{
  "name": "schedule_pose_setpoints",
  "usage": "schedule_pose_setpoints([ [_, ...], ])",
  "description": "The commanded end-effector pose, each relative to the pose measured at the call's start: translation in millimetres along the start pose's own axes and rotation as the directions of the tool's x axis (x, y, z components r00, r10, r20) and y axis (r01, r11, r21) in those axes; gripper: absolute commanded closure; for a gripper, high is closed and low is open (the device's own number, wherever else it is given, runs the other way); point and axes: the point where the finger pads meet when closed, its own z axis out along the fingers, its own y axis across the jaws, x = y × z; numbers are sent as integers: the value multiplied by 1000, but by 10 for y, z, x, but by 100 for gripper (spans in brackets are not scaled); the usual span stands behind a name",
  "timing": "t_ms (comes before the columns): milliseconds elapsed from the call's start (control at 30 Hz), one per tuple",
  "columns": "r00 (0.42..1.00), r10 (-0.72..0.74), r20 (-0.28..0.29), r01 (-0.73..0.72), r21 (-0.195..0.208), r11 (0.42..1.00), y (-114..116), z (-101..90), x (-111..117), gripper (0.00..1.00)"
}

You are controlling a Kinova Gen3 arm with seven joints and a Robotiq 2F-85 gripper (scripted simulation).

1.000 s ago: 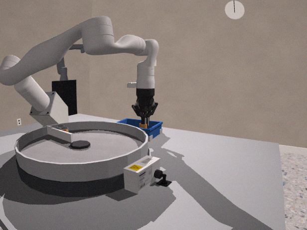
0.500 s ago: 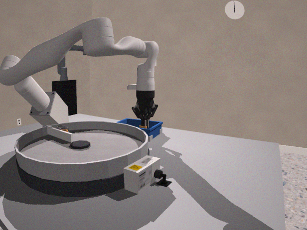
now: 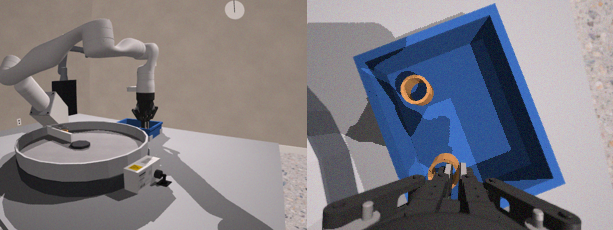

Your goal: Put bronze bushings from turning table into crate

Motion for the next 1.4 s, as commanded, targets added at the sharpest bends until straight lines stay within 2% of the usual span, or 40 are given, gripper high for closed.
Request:
schedule_pose_setpoints([
  [0,1000,0,1,0,-2,1000,5,-10,-1,100],
  [300,1000,0,1,0,-2,1000,5,75,-2,100],
  [1267,1000,0,0,0,-2,1000,5,106,-2,100],
  [1300,1000,0,0,0,-2,1000,5,106,-2,84],
  [1367,1000,0,0,0,-2,1000,5,106,-2,84],
])
